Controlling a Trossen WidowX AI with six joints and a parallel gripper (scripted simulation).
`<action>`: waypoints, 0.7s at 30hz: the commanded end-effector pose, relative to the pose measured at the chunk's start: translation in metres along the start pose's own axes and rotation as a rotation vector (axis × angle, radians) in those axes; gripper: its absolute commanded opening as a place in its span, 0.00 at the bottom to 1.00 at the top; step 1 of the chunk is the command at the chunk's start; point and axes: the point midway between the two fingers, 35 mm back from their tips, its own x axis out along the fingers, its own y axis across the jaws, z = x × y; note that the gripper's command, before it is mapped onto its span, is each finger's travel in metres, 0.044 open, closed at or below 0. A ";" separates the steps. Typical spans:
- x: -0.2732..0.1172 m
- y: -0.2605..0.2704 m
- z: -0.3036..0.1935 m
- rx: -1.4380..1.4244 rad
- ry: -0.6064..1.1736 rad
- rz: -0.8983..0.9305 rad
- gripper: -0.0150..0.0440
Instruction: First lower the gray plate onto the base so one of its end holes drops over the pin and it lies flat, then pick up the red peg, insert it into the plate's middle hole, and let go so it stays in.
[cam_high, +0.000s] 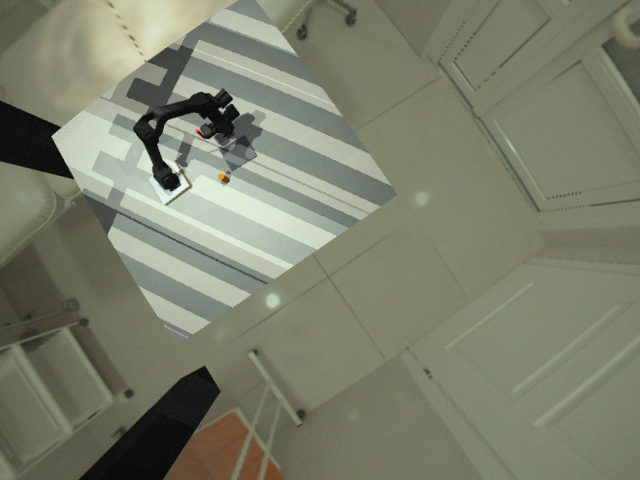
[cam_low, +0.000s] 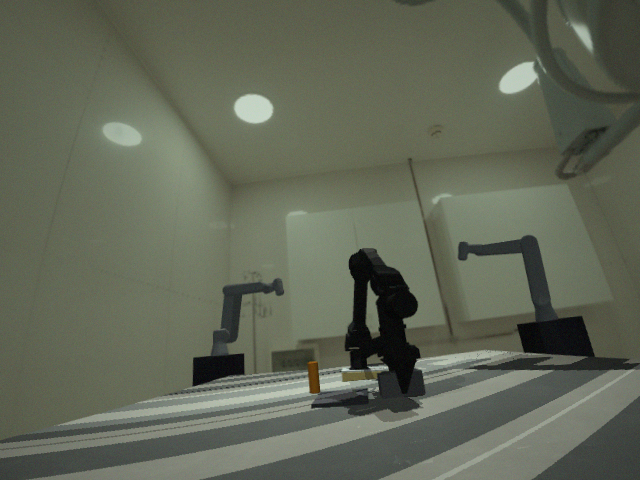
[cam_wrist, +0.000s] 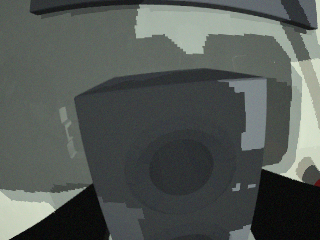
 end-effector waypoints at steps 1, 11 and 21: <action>0.000 0.000 -0.001 0.003 0.005 0.000 0.42; 0.000 0.000 -0.001 0.003 0.005 0.000 0.25; -0.028 0.007 -0.002 0.003 0.005 0.001 0.25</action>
